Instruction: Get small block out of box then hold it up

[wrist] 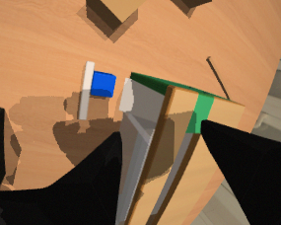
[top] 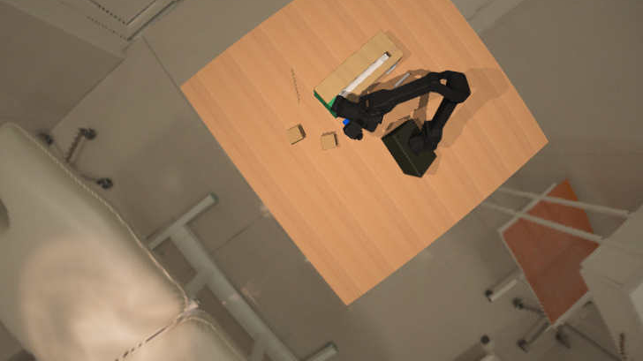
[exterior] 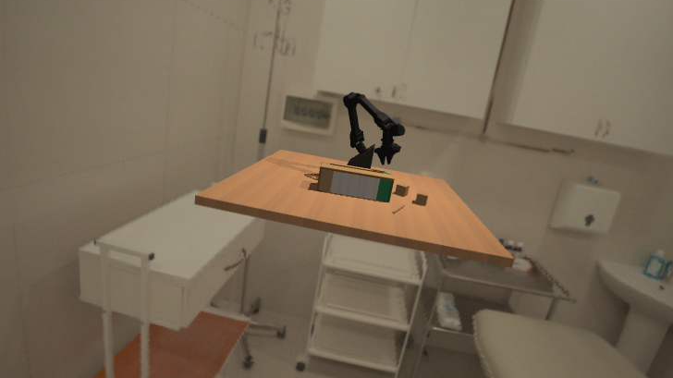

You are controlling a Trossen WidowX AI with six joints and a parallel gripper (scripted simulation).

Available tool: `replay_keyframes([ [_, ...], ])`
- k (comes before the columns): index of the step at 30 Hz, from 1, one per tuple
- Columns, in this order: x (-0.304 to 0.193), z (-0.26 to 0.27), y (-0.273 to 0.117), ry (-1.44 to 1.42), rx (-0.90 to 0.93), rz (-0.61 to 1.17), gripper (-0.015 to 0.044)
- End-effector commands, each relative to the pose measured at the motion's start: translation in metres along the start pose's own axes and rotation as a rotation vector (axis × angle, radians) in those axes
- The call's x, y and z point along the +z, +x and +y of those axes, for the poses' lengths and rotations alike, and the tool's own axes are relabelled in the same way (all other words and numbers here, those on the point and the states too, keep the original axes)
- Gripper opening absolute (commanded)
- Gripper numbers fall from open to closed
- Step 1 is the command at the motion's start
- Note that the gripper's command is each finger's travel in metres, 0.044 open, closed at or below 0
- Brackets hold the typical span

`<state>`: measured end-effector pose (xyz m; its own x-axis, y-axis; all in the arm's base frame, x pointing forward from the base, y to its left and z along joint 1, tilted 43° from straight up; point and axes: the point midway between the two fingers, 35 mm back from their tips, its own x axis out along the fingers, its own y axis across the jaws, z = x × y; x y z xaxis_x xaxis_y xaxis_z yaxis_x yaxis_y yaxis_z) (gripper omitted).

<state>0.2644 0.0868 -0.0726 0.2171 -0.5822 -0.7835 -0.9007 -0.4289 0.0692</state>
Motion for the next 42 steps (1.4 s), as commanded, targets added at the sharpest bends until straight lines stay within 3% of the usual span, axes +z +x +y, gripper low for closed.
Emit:
replay_keyframes([
  [1, 0.007, 0.01, -0.002, -0.921, -0.007, 0.118, 0.0285],
  [7, 0.009, 0.012, -0.003, -1.212, 0.007, 0.147, 0.0285],
  [27, 0.009, 0.012, -0.003, -1.216, 0.007, 0.147, 0.0285],
  [35, 0.013, 0.037, 0.086, -1.216, 0.01, 0.15, 0.0285],
  [42, 0.013, 0.038, 0.088, -1.216, 0.01, 0.15, 0.0285],
])
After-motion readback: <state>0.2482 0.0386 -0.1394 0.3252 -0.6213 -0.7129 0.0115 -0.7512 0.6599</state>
